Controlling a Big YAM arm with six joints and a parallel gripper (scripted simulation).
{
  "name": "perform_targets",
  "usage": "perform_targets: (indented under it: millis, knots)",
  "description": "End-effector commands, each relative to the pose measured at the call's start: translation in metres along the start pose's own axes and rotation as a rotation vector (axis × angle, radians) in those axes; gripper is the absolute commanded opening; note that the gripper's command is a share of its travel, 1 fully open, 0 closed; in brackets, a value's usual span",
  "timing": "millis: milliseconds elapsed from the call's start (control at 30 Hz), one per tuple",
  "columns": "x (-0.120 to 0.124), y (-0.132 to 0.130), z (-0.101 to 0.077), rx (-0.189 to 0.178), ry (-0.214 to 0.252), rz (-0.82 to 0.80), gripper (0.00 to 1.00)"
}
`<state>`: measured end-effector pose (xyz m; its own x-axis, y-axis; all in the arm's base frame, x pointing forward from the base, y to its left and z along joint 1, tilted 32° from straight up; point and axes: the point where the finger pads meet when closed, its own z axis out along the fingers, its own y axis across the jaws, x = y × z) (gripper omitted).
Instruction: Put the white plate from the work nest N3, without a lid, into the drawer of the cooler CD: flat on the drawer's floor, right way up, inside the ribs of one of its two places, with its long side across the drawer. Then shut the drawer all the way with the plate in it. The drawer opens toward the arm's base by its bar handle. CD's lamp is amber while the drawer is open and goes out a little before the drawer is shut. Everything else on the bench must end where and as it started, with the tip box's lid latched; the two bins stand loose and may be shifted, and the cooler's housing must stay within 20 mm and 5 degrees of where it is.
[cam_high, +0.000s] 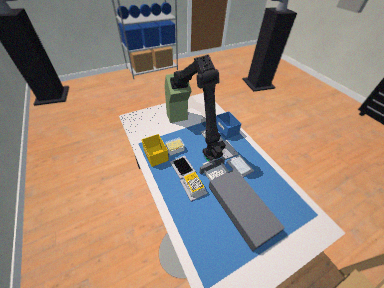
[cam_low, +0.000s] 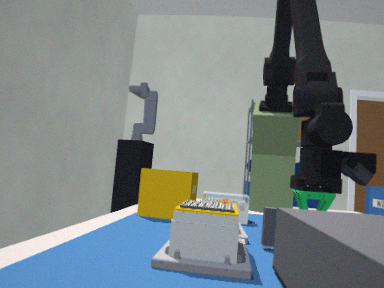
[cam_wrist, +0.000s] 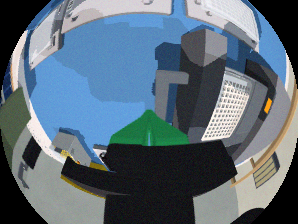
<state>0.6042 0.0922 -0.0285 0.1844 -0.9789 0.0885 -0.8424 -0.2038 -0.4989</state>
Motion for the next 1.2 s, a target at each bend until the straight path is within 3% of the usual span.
perform_targets:
  millis: [0,900,967,1167]
  knots:
    - [-0.0057,-0.0291,-0.0057,0.054,-0.004,0.006,0.00]
    - [-0.0057,-0.0291,-0.0057,0.054,-0.004,0.006,0.00]
    - [-0.0071,-0.0226,-0.0007,0.024,-0.005,0.003,0.00]
    - [-0.0081,-0.0318,-0.0012,0.028,-0.006,0.002,0.00]
